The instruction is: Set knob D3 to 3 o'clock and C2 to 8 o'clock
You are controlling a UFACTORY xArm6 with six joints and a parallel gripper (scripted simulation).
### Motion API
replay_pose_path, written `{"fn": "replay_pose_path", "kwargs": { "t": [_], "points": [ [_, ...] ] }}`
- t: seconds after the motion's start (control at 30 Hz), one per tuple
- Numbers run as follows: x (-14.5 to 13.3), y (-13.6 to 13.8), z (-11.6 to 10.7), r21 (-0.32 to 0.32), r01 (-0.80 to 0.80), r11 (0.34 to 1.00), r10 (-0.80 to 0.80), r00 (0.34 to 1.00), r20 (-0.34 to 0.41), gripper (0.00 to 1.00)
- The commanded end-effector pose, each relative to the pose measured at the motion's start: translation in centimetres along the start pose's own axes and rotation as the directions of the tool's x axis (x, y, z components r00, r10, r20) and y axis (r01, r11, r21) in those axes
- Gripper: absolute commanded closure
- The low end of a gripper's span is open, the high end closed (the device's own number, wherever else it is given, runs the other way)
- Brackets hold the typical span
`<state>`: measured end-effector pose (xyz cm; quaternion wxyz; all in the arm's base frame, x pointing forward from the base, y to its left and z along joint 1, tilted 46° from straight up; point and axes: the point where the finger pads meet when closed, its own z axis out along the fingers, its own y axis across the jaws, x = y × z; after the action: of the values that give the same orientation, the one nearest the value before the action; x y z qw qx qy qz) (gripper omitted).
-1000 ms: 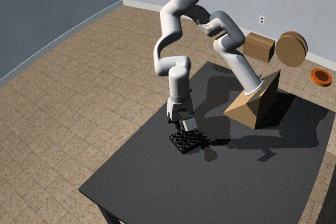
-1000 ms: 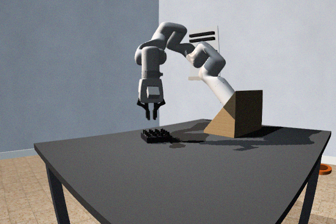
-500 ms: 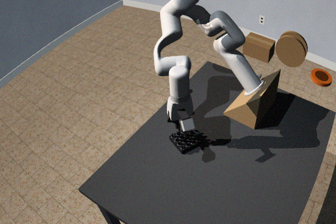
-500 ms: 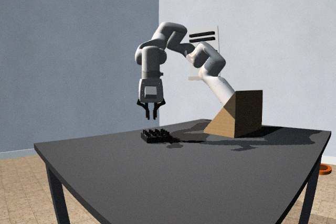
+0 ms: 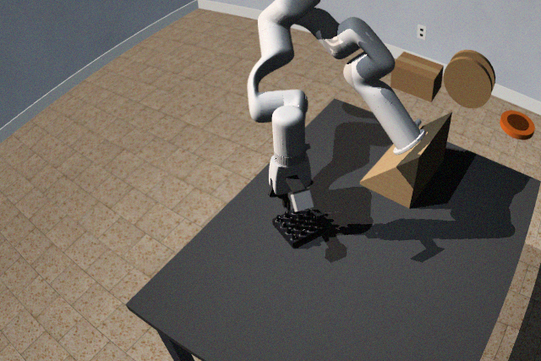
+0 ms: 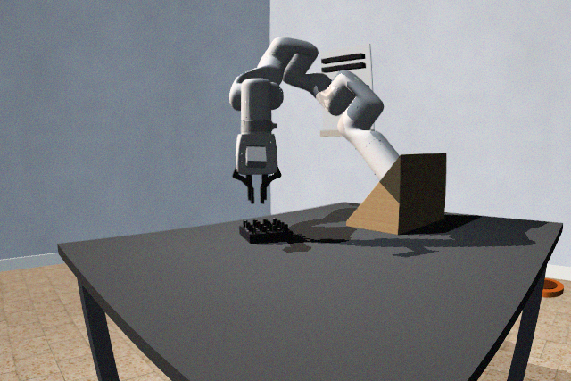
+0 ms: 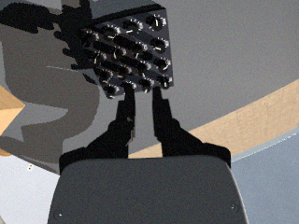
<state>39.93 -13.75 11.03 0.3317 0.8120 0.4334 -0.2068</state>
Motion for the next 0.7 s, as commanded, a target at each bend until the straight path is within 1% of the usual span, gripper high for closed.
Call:
{"fn": "replay_pose_path", "kwargs": {
  "t": [0.0,0.67],
  "points": [
    [0.04,0.10,-0.11,-0.002,-0.001,1.000,0.001,1.000,-0.002,0.81],
    [0.04,0.10,0.08,-0.002,-0.001,1.000,0.001,1.000,-0.002,0.81]
  ]
}}
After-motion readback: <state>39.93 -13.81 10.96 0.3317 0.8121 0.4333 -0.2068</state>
